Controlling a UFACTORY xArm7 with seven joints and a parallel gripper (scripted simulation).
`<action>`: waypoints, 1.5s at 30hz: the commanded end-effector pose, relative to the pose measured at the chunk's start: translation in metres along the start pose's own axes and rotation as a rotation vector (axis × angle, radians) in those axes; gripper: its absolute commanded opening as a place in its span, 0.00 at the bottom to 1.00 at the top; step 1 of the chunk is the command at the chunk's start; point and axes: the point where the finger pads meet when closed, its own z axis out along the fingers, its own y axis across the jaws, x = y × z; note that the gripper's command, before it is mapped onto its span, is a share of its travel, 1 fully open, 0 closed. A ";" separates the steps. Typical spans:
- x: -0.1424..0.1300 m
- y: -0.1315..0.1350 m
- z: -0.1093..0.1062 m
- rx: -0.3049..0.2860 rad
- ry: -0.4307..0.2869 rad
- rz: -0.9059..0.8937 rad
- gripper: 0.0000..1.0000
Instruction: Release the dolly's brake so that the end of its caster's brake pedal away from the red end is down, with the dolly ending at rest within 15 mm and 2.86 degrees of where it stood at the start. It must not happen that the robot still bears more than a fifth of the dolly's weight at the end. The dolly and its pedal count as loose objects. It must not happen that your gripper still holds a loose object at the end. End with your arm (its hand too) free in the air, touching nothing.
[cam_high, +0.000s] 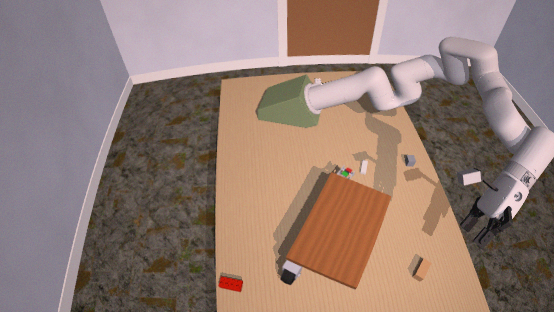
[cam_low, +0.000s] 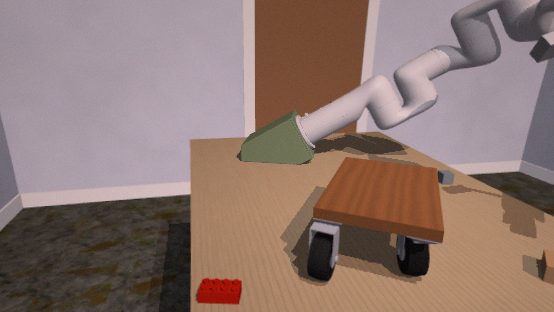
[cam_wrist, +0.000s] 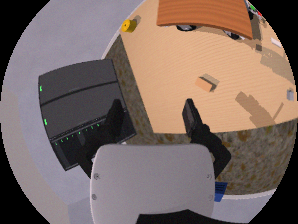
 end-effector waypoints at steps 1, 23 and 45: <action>0.001 -0.002 -0.002 0.005 -0.001 0.002 1.00; 0.202 0.063 0.052 -0.410 0.108 0.042 0.00; 0.299 0.139 0.055 -0.623 -0.003 0.098 0.00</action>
